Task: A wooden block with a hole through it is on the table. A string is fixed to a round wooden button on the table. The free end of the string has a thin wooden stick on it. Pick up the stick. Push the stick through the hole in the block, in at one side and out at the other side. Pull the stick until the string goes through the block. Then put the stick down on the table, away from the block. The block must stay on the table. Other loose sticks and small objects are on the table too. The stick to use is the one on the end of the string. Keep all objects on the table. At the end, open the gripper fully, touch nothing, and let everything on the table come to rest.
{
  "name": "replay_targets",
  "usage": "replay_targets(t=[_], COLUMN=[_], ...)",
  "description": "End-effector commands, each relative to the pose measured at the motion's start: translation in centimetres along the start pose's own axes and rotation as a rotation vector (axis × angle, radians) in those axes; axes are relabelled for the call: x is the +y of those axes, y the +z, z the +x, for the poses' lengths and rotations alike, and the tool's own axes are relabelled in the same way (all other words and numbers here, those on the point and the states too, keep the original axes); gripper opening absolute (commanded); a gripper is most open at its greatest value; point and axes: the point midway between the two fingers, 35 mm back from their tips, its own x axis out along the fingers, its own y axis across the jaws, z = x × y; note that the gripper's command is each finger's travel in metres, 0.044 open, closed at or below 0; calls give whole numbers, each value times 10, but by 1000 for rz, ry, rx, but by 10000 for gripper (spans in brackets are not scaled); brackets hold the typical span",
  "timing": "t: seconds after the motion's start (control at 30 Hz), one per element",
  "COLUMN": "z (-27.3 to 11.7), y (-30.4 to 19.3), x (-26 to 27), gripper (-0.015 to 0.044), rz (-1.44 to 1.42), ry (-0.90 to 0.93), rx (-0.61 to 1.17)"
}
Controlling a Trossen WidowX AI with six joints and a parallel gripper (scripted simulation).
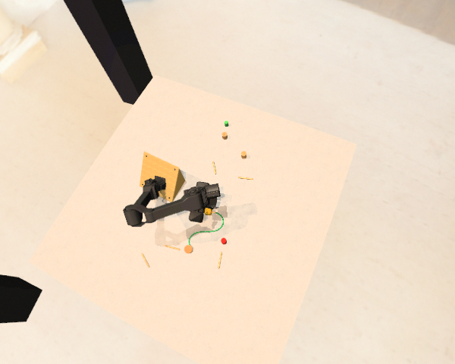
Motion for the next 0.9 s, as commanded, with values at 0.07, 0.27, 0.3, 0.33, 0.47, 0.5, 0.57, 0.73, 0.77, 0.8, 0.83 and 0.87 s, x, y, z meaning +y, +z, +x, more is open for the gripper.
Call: replay_targets(t=[0.07, 0.27, 0.3, 0.33, 0.47, 0.5, 0.57, 0.73, 0.77, 0.8, 0.83, 0.87], z=[12, 22, 24, 25, 32, 34, 37, 45, 47, 48, 50, 52], y=[-1, -1, -1, -1, -1, -1, -1, -2, -2, -3, -3, -3], x=[0, 0, 0, 0, 0, 0, 0, -1, -1, -1, -1, -1], gripper=[124, 124, 124, 124, 124, 124, 124, 124, 124, 124, 124, 124], rz=[-7, -7, -7, -7, -6, -6, -6, -6, -6, -6, -6, -6], ry=[-4, -5, -5, -5, -5, -6, -6, -7, -8, -8, -8, -9], rx=[2, 2, 2, 2, 2, 2, 2, 3, 3, 3, 3, 3])
